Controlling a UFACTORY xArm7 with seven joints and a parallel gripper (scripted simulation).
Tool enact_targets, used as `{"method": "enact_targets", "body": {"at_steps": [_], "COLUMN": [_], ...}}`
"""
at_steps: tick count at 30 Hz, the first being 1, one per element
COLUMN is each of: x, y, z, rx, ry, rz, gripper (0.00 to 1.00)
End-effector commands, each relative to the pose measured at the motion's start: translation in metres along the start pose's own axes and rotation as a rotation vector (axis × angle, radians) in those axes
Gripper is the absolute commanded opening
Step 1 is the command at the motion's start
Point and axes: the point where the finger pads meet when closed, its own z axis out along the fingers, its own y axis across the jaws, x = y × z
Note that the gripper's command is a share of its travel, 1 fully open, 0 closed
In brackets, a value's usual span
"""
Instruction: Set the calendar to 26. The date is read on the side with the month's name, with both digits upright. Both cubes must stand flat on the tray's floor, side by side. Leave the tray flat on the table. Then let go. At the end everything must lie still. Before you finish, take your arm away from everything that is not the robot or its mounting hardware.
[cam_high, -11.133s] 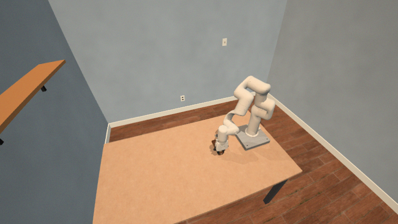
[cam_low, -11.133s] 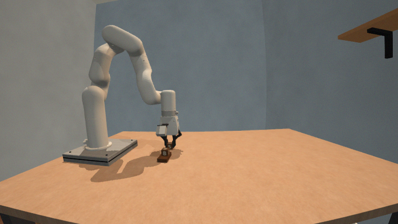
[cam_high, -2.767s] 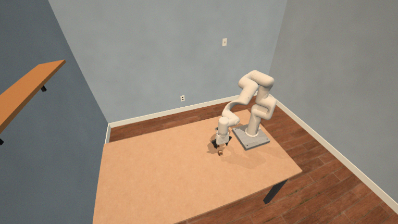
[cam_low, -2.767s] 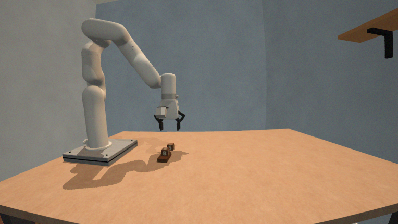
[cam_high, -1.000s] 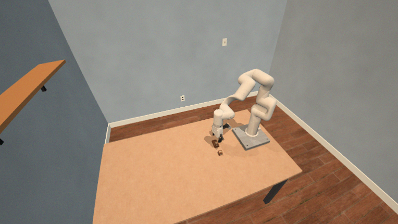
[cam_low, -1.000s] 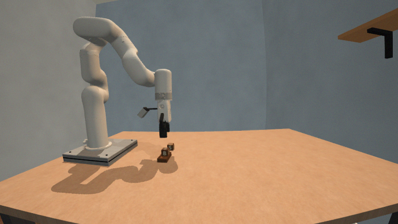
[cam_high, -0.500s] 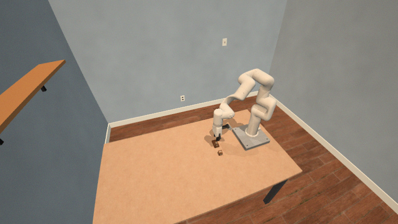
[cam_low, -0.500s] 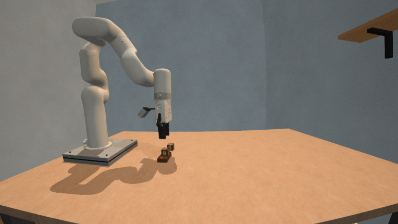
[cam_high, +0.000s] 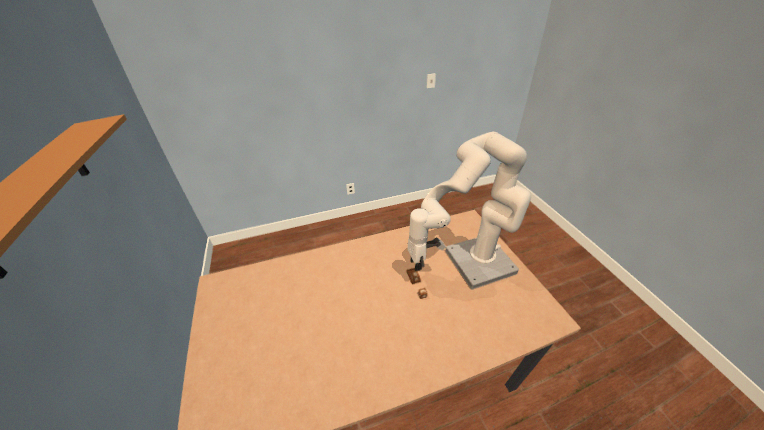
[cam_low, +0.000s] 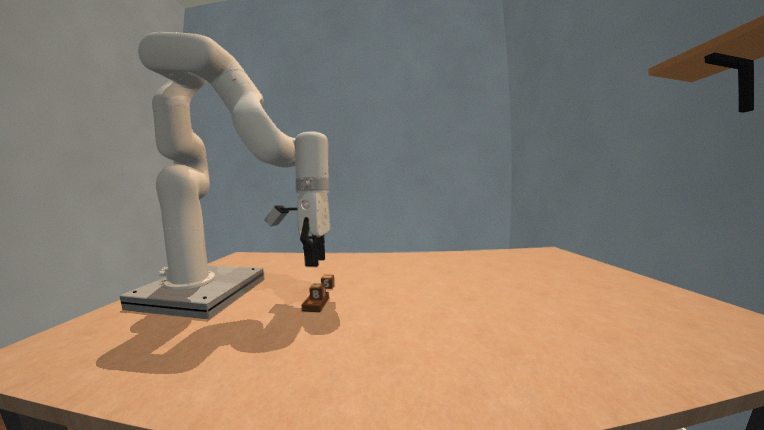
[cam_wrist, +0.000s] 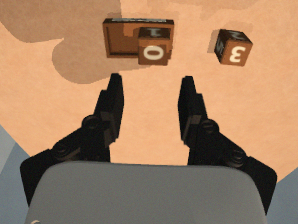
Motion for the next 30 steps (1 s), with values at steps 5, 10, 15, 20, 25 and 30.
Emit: {"method": "enact_targets", "body": {"at_steps": [5,10,15,20,25,30], "x": [-0.0014,-0.0014,-0.0014,-0.0014,-0.0013,-0.0012], "y": [0.0001,0.0001,0.0001,0.0002,0.0002,0.0003], "z": [-0.0012,-0.0012,-0.0009,-0.0001,0.0029,0.0081], "rx": [0.000,0.000,0.000,0.000,0.000,0.000], "ry": [-0.004,-0.004,-0.004,-0.004,-0.004,-0.004], "rz": [0.000,0.000,0.000,0.000,0.000,0.000], "gripper": [0.49,0.49,0.49,0.49,0.49,0.49]}}
